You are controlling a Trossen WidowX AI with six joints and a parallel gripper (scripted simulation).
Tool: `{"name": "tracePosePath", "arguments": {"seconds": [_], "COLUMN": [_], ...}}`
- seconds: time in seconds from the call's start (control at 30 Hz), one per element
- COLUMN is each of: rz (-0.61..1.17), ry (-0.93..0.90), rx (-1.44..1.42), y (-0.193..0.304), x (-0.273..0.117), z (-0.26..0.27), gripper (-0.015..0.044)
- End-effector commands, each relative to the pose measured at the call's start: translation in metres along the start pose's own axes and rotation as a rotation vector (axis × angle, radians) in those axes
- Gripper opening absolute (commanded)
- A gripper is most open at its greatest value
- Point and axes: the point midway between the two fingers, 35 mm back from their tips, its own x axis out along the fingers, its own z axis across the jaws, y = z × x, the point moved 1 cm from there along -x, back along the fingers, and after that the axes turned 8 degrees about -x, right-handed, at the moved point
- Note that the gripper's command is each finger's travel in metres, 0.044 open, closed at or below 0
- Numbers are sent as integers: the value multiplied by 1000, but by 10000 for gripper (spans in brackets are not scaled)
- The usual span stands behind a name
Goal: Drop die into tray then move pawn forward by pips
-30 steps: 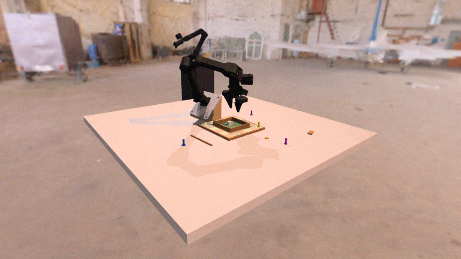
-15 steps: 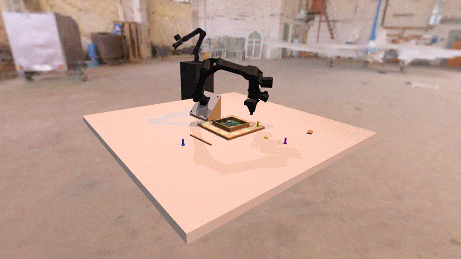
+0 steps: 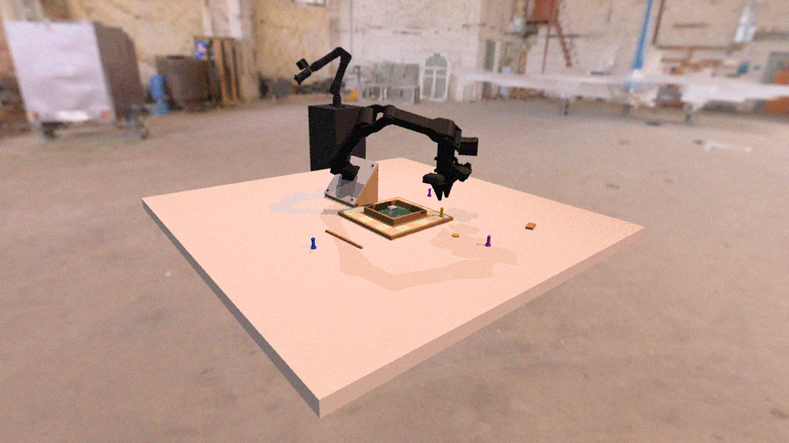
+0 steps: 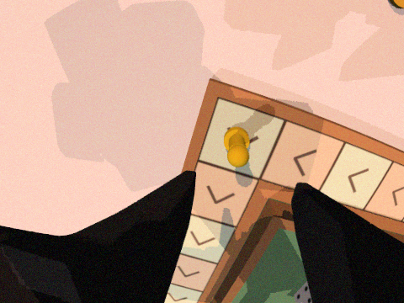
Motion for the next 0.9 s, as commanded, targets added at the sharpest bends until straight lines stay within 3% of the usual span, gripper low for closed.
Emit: {"name": "tracePosePath", "arguments": {"seconds": [0.0, 0.87], "rz": [10, 10], "ry": [4, 6], "rx": [0, 1], "y": [1, 2], "x": [13, 51], "z": [0, 0], "gripper": [200, 200]}}
